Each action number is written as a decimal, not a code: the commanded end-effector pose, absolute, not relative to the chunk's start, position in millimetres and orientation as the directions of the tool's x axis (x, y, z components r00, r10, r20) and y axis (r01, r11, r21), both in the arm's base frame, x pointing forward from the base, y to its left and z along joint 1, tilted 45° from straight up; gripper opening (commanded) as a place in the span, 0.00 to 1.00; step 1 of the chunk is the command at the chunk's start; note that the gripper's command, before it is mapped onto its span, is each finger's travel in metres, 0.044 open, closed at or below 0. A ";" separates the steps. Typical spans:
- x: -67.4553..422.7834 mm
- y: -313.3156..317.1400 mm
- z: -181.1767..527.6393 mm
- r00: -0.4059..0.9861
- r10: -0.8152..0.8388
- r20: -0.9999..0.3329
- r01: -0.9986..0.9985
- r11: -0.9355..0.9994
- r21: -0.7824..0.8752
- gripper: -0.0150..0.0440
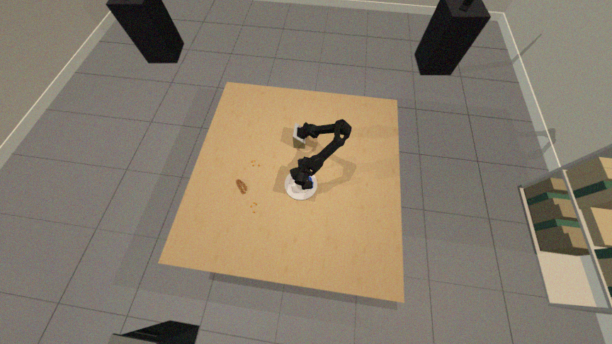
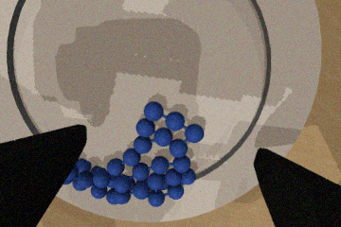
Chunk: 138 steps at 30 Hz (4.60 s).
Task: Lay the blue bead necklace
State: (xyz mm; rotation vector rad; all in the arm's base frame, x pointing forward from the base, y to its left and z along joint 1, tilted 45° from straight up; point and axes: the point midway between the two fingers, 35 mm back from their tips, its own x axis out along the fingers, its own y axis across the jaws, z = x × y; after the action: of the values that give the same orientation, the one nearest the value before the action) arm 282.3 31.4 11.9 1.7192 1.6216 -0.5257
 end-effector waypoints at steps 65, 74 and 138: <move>296.7 24.3 28.6 0.137 0.686 -0.715 0.985 -0.169 0.026 0.90; 297.5 34.4 18.5 0.133 0.687 -0.714 0.985 -0.170 0.021 0.90; 298.7 38.9 14.1 0.133 0.686 -0.715 0.986 -0.168 0.023 0.25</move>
State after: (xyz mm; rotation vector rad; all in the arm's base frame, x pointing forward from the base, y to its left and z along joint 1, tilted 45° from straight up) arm 298.4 38.8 14.1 1.9169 1.6028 -0.7876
